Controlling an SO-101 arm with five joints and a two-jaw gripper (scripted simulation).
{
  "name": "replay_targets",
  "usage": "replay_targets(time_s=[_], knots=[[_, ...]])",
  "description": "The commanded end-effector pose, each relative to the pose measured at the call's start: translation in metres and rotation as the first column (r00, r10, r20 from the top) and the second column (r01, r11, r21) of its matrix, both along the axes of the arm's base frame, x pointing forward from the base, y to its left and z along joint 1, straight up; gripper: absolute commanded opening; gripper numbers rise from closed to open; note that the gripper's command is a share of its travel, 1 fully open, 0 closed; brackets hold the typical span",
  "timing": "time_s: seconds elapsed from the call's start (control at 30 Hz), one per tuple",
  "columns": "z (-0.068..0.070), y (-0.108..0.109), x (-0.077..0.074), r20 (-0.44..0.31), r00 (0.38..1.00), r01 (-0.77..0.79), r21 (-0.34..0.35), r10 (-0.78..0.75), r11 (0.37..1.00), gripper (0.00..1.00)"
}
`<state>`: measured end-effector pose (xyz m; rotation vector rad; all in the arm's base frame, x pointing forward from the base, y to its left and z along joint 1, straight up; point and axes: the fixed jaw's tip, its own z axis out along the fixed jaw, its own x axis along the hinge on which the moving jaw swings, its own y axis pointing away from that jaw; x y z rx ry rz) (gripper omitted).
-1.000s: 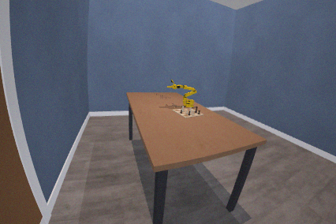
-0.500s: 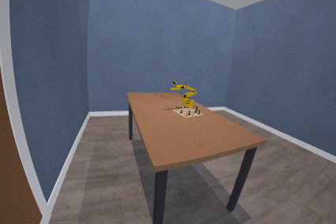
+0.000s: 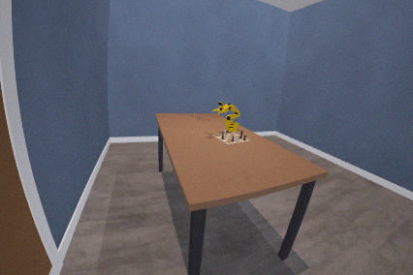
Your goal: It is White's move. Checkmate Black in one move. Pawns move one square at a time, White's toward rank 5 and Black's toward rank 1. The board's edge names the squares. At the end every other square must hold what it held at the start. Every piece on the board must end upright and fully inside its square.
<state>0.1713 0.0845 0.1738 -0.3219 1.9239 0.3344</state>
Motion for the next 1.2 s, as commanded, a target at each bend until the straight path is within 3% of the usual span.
replay_targets(time_s=[0.0,0.1,0.2,0.33,0.6,0.93,1.17], knots=[[-0.003,0.017,-0.022,-0.021,0.989,-0.147,-0.032,0.146,0.989,0.55],[-0.003,0.017,-0.022,-0.021,0.989,-0.147,-0.032,0.146,0.989,0.55],[-0.008,0.029,-0.042,-0.049,0.962,-0.272,-0.064,0.269,0.96,0.52],[-0.011,0.034,-0.055,-0.067,0.937,-0.347,-0.084,0.342,0.934,0.5],[-0.022,0.043,-0.095,-0.122,0.823,-0.568,-0.143,0.555,0.811,0.44],[-0.029,0.043,-0.116,-0.152,0.74,-0.672,-0.173,0.655,0.72,0.41],[-0.03,0.042,-0.121,-0.161,0.715,-0.699,-0.182,0.68,0.692,0.4]])
